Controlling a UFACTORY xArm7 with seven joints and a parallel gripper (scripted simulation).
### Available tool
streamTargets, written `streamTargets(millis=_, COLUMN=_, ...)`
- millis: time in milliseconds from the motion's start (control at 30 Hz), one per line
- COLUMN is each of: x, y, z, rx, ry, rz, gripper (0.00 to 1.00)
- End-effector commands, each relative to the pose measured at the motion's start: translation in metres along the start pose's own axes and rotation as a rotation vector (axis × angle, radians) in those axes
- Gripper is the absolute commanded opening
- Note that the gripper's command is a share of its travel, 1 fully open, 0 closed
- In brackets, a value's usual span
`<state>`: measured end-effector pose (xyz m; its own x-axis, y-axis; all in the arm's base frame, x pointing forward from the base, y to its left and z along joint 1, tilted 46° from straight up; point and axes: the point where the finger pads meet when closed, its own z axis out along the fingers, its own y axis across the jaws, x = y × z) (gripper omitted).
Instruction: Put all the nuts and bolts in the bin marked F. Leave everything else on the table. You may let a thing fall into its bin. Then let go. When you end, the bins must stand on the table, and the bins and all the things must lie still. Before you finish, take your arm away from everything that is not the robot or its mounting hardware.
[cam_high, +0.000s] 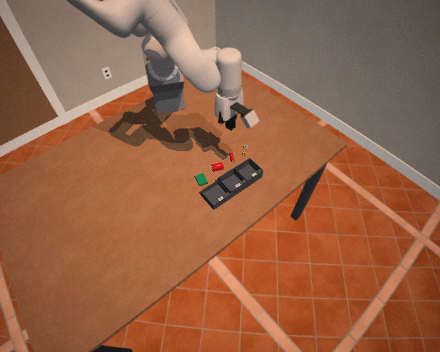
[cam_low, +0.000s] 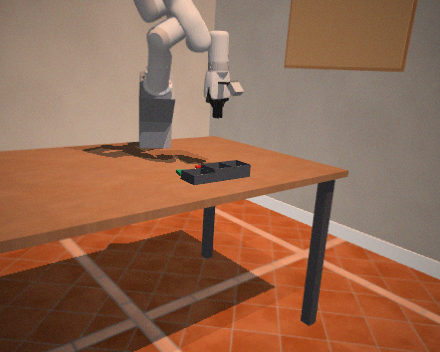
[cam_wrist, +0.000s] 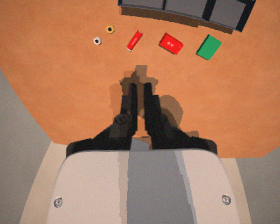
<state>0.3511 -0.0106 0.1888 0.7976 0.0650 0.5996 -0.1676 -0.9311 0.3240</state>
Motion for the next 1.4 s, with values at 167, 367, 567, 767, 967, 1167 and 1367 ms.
streamTargets(millis=167, x=-0.013, y=0.029, z=0.001, rx=-0.073, ry=0.017, rz=0.093, gripper=0.07)
streamTargets(millis=367, x=-0.013, y=0.029, z=0.001, rx=-0.073, ry=0.017, rz=0.093, gripper=0.07)
streamTargets(millis=567, x=-0.001, y=0.046, z=0.015, rx=-0.073, ry=0.017, rz=0.103, gripper=0.07)
streamTargets(millis=767, x=0.015, y=0.069, z=0.033, rx=-0.073, ry=0.017, rz=0.103, gripper=0.07)
streamTargets(millis=967, x=0.039, y=0.103, z=0.06, rx=-0.073, ry=0.017, rz=0.103, gripper=0.07)
streamTargets(millis=1167, x=0.061, y=0.136, z=0.084, rx=-0.073, ry=0.017, rz=0.103, gripper=0.07)
streamTargets(millis=1367, x=0.079, y=0.161, z=0.105, rx=-0.073, ry=0.017, rz=0.104, gripper=0.07)
